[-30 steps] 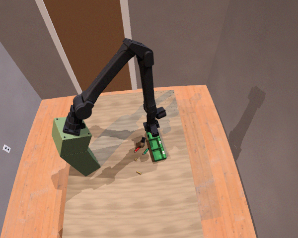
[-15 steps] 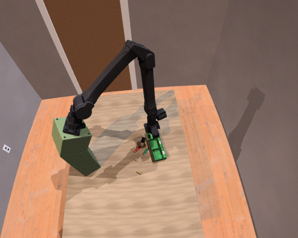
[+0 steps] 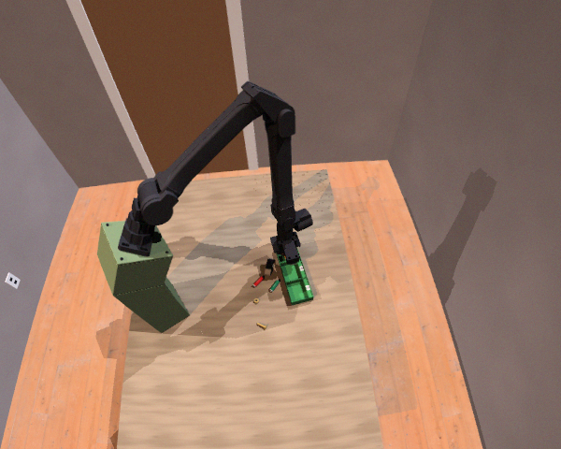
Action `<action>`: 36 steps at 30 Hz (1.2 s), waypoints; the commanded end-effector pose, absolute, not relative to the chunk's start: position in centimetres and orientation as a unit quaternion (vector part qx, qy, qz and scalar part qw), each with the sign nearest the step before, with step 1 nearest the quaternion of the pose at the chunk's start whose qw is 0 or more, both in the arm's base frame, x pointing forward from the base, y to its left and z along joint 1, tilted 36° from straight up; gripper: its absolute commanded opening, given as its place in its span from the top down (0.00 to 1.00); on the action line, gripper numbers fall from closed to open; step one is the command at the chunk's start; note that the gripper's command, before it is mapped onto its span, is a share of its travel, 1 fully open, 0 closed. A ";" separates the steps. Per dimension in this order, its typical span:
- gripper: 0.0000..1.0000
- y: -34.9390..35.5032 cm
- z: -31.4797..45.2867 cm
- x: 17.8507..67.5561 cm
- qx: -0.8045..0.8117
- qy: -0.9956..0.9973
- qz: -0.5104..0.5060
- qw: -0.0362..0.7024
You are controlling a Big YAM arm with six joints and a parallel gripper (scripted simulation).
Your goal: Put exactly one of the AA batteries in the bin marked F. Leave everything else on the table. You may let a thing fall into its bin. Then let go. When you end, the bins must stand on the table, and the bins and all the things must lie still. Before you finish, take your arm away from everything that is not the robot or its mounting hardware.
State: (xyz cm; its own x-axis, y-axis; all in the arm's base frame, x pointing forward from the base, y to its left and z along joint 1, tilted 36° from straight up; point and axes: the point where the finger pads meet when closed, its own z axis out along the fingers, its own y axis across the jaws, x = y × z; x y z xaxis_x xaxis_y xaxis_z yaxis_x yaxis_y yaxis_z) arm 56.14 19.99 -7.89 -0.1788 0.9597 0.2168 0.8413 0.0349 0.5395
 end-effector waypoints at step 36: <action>0.73 19.7 -5.2 55.6 0.632 0.709 0.292 0.108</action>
